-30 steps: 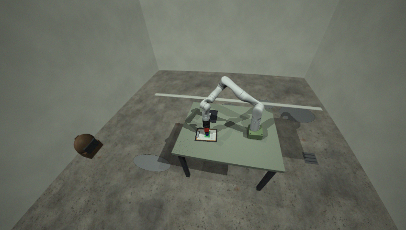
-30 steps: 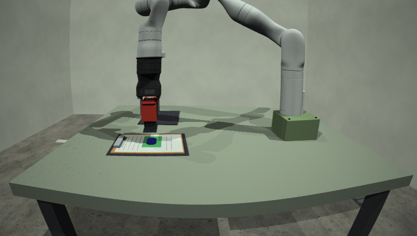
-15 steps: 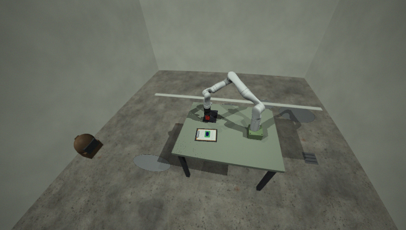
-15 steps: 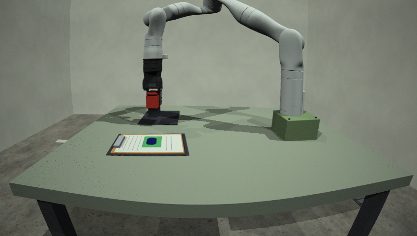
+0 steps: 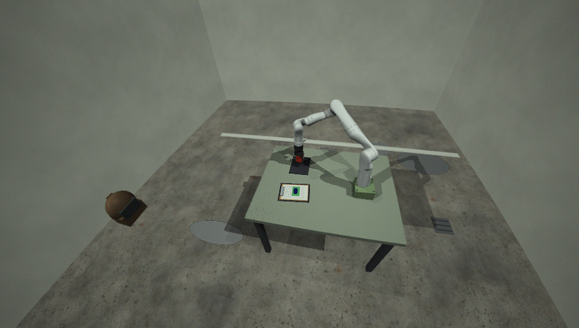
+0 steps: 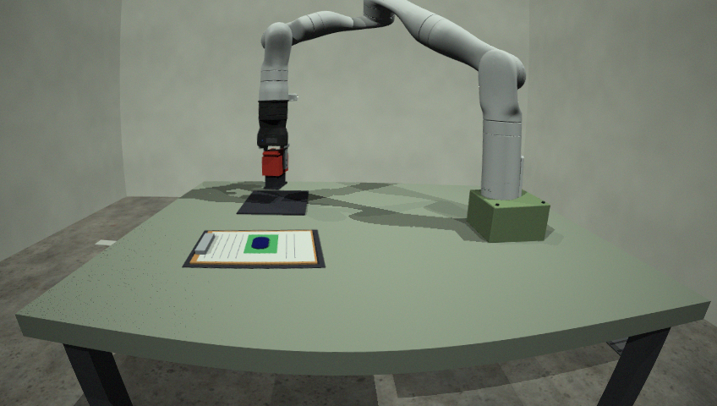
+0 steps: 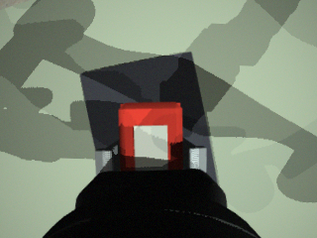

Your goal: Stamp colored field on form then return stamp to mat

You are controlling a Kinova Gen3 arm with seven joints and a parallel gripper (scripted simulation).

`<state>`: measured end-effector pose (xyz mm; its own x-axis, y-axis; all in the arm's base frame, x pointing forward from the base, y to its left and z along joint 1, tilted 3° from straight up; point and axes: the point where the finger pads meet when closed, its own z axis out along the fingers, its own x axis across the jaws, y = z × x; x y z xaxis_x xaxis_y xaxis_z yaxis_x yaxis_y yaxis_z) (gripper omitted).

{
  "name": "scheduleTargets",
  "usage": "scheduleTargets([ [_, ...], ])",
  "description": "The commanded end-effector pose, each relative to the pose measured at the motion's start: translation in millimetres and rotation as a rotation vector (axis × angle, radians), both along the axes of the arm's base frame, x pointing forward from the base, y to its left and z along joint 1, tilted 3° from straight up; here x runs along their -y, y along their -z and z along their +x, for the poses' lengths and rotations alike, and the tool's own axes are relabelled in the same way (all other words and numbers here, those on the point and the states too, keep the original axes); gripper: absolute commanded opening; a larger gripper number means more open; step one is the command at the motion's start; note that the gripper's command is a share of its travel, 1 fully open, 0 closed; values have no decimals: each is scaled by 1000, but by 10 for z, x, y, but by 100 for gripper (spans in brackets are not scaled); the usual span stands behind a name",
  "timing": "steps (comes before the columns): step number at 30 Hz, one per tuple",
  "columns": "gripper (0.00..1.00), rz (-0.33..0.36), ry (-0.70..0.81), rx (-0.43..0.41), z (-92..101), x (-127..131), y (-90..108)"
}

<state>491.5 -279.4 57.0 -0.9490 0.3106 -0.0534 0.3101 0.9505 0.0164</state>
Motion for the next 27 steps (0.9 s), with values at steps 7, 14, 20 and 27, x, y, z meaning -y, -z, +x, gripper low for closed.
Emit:
scheduleTargets([
  [7, 61, -1, 2, 2, 3, 11, 22],
  [14, 61, -1, 2, 2, 12, 18, 158],
  [20, 61, -1, 2, 2, 21, 25, 299],
  [27, 61, -1, 2, 2, 25, 28, 370],
])
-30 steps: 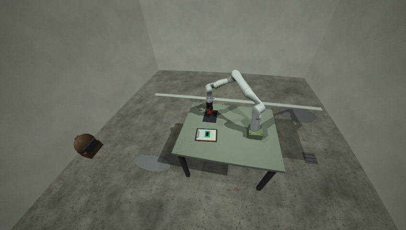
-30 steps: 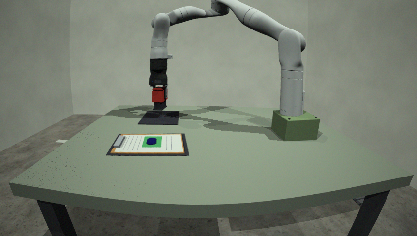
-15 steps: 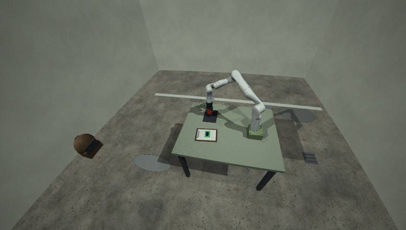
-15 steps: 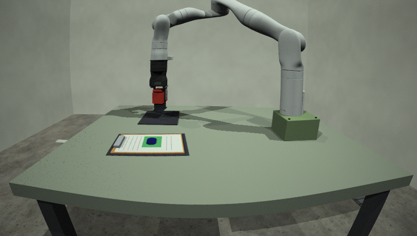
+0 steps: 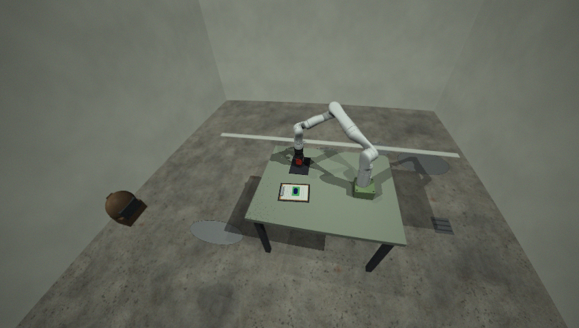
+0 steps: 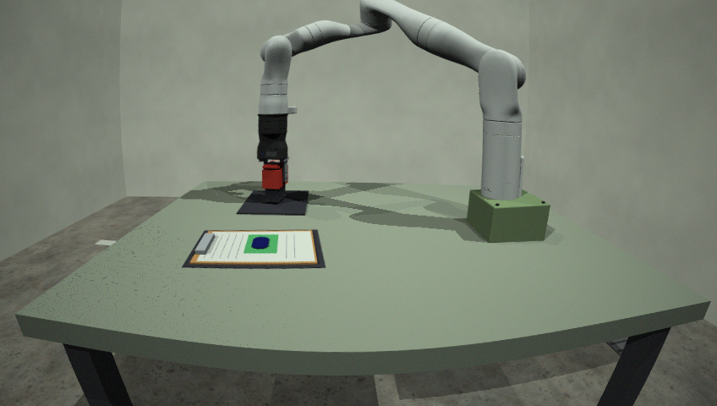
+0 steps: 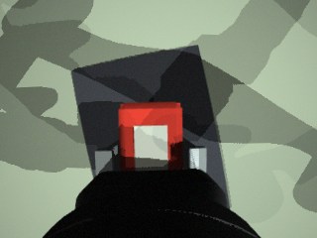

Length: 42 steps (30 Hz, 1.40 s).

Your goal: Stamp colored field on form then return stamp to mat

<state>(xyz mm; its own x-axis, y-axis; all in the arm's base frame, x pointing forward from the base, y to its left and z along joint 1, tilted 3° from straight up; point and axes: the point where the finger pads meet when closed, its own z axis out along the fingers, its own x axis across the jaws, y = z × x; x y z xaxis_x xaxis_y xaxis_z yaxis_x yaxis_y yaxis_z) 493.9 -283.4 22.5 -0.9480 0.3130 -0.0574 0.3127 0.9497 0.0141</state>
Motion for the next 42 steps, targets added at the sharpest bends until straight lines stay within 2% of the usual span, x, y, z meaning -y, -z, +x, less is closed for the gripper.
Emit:
scheduleTargets([
  [1, 61, 2, -1, -1, 2, -11, 31],
  [30, 61, 2, -1, -1, 10, -24, 39],
  [31, 100, 2, -1, -1, 10, -24, 39],
  [42, 100, 2, -1, -1, 10, -24, 39],
])
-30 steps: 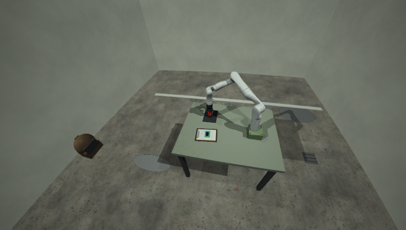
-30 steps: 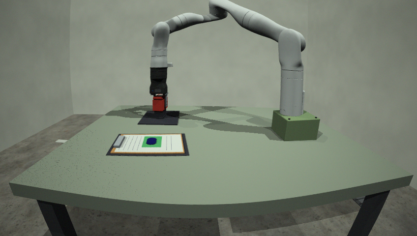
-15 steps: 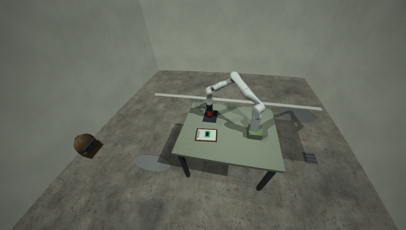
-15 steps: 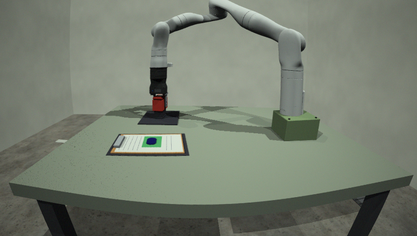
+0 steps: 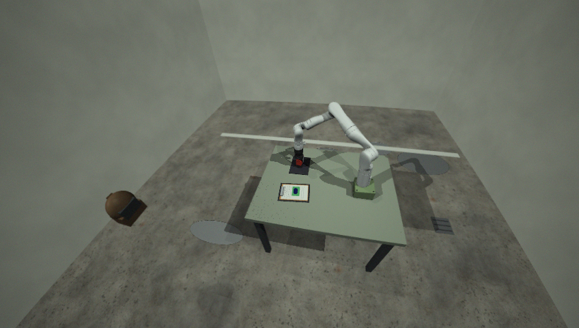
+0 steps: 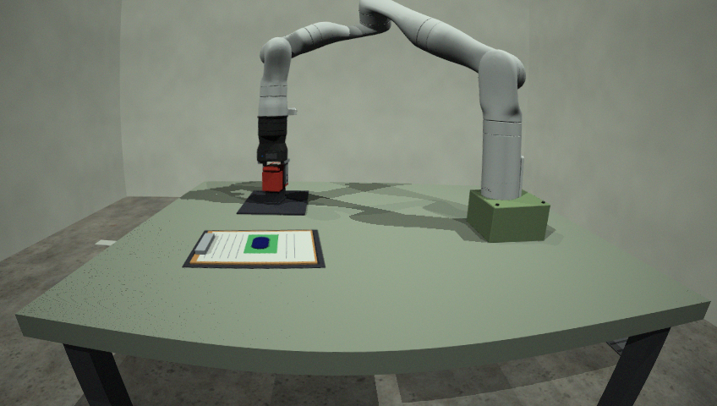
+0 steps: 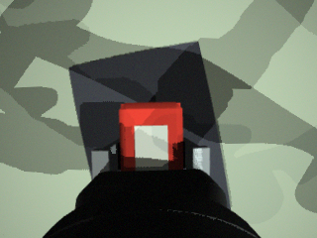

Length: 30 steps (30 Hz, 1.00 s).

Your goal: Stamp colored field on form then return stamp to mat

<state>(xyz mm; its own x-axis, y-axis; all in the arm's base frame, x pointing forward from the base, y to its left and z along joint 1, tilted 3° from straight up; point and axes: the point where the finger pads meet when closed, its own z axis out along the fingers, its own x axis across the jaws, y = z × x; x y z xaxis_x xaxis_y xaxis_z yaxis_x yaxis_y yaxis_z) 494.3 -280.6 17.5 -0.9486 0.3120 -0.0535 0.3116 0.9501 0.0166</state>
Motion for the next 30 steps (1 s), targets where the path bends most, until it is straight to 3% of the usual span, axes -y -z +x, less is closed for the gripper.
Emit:
scheduleTargets([
  [1, 100, -1, 0, 2, 6, 3, -11],
  [26, 100, -1, 0, 2, 5, 3, -14],
  [30, 100, -1, 0, 2, -6, 3, -212],
])
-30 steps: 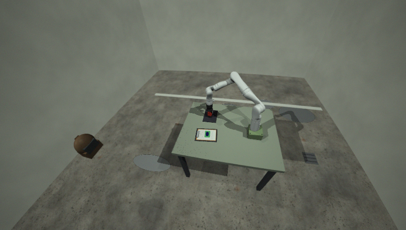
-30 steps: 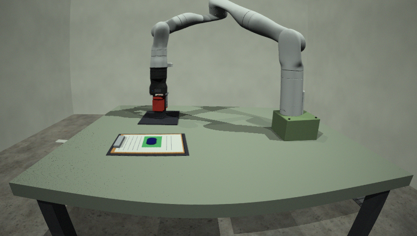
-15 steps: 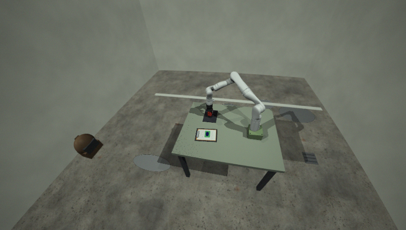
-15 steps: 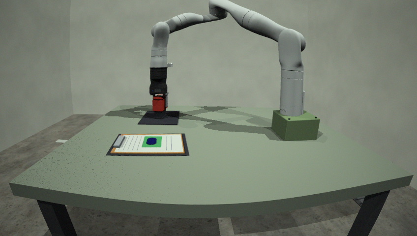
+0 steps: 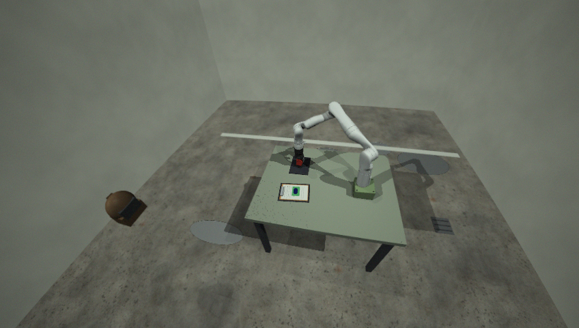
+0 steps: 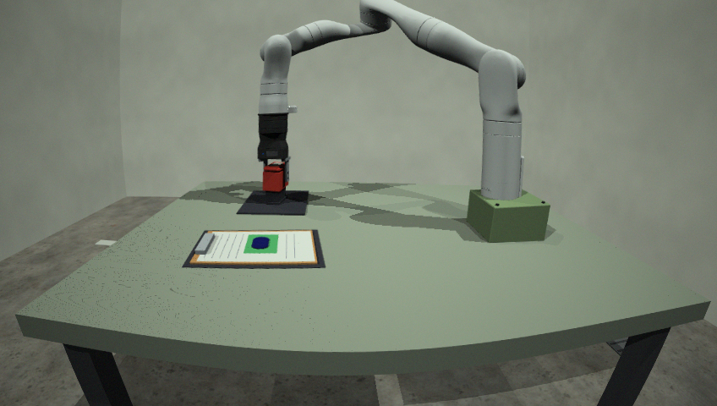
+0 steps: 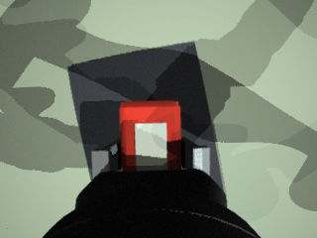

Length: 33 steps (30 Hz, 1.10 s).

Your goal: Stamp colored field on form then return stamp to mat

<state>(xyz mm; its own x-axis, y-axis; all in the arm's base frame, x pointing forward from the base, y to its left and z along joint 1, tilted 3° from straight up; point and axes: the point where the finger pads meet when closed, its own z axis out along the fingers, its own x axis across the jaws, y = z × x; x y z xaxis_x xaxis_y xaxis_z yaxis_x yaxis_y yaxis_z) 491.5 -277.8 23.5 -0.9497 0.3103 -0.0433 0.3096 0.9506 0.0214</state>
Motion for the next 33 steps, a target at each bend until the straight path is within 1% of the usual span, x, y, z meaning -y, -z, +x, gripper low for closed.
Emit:
scheduleTargets([
  [1, 100, -9, 2, 10, 16, 31, -252],
  [4, 100, -9, 2, 10, -3, 30, -579],
  [6, 100, -9, 2, 10, -13, 30, -747],
  [8, 100, -9, 2, 10, -13, 30, -747],
  [10, 100, -9, 2, 10, -18, 30, -833],
  [33, 100, -9, 2, 10, -19, 30, -850],
])
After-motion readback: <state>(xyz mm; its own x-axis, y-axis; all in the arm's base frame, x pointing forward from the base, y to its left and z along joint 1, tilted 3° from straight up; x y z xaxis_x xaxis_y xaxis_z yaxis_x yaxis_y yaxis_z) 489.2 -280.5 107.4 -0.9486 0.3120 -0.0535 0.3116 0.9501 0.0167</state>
